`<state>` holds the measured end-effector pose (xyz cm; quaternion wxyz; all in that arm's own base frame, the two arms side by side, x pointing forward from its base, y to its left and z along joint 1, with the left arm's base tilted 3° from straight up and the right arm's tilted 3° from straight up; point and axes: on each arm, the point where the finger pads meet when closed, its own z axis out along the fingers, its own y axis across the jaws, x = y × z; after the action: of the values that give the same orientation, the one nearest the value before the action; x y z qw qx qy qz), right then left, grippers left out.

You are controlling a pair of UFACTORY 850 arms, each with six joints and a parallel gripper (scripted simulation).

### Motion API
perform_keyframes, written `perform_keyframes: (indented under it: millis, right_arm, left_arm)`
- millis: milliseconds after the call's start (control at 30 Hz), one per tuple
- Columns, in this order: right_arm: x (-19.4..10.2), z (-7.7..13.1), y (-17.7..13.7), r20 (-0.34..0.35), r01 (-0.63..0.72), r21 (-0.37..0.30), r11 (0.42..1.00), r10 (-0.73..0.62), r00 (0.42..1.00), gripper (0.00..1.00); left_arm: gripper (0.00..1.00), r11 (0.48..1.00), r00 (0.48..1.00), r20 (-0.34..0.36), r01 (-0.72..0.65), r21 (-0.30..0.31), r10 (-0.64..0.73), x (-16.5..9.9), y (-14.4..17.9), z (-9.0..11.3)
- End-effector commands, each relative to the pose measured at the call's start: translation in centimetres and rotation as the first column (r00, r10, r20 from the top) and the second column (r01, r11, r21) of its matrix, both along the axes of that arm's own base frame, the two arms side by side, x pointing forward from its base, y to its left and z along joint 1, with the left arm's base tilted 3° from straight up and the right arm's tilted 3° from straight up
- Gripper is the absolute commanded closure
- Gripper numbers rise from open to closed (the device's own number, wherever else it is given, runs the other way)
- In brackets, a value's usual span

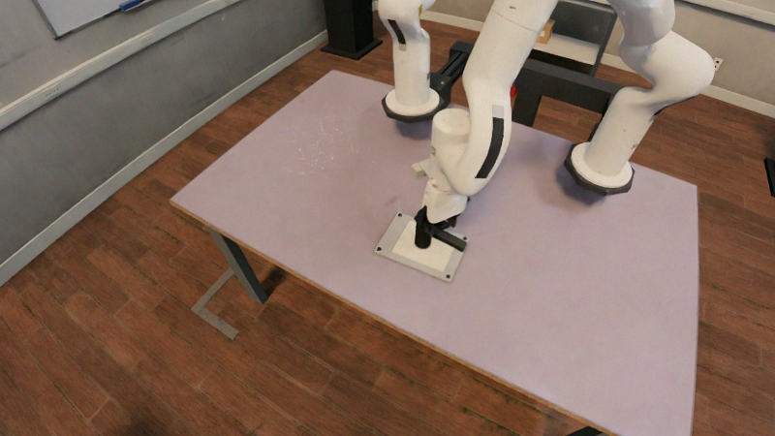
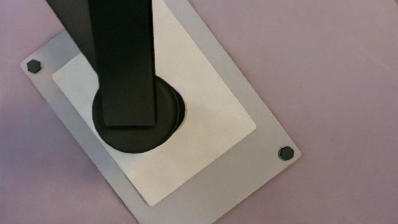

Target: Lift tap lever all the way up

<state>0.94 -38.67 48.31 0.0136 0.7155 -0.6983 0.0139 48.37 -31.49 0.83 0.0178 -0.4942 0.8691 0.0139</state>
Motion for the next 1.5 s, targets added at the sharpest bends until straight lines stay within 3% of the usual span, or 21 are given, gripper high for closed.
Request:
perform_keyframes:
  millis: [0,1133,1467]
  right_arm:
    - [0.0,0.1,0.0,0.000,0.000,-0.002,1.000,0.000,1.000,0.00]
    - [0.0,0.1,0.0,0.000,0.000,-0.002,1.000,0.000,1.000,0.00]
    - [0.0,0.1,0.0,0.000,0.000,-0.002,1.000,0.000,1.000,0.00]
  left_arm:
    - [0.34,1.000,1.000,0.002,0.000,-0.001,0.000,0.1,-0.1,0.1]
    - [0.34,1.000,1.000,0.002,0.000,-0.001,0.000,0.1,-0.1,0.1]
    - [0.34,1.000,1.000,0.002,0.000,-0.001,0.000,0.1,-0.1,1.1]
